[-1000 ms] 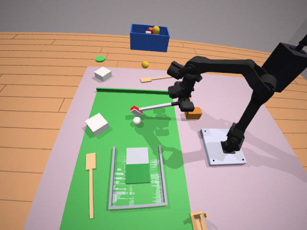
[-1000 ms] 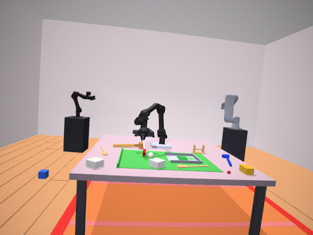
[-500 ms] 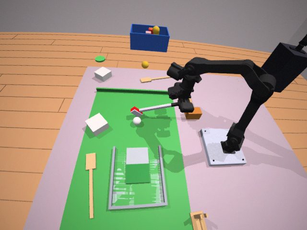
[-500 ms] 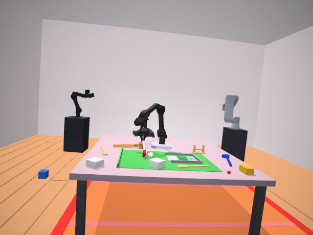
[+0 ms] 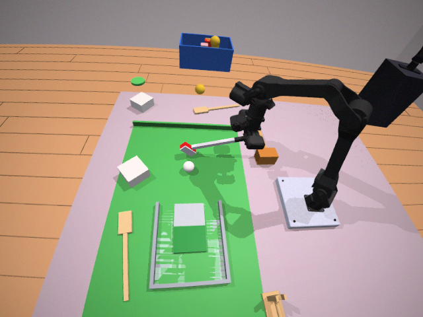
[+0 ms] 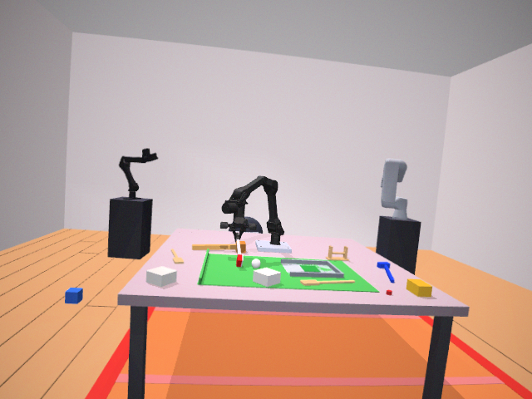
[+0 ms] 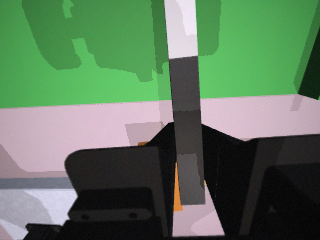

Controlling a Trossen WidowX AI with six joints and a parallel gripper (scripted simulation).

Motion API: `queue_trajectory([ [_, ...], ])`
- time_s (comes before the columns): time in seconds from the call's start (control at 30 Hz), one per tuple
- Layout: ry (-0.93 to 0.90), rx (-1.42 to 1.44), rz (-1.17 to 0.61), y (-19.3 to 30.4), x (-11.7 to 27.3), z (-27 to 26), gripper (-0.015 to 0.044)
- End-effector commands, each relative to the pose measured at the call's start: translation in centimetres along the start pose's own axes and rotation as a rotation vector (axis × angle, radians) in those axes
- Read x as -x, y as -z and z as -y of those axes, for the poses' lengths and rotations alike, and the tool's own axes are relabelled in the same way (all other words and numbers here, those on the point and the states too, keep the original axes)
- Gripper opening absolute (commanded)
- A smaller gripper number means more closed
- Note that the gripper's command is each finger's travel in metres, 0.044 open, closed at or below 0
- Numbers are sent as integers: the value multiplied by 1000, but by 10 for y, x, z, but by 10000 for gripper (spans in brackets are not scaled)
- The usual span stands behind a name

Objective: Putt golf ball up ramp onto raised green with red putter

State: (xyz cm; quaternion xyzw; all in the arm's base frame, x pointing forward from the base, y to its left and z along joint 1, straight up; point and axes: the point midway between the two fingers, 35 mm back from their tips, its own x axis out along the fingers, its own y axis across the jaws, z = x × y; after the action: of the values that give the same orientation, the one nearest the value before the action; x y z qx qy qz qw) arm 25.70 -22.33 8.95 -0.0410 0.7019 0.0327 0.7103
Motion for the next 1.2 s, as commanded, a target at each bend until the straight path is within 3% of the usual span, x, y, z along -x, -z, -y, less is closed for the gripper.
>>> queue_trajectory([
  [0.0, 0, 0, 0, 0, 0, 0, 0],
  [0.13, 0, 0, 0, -2, 1, -9, 0],
  [0.47, -6, 0, 4, -1, 1, -134, 0],
  [0.7, -6, 0, 4, -1, 8, -135, 0],
  [1.17, -6, 0, 4, 0, 61, -135, 0],
])
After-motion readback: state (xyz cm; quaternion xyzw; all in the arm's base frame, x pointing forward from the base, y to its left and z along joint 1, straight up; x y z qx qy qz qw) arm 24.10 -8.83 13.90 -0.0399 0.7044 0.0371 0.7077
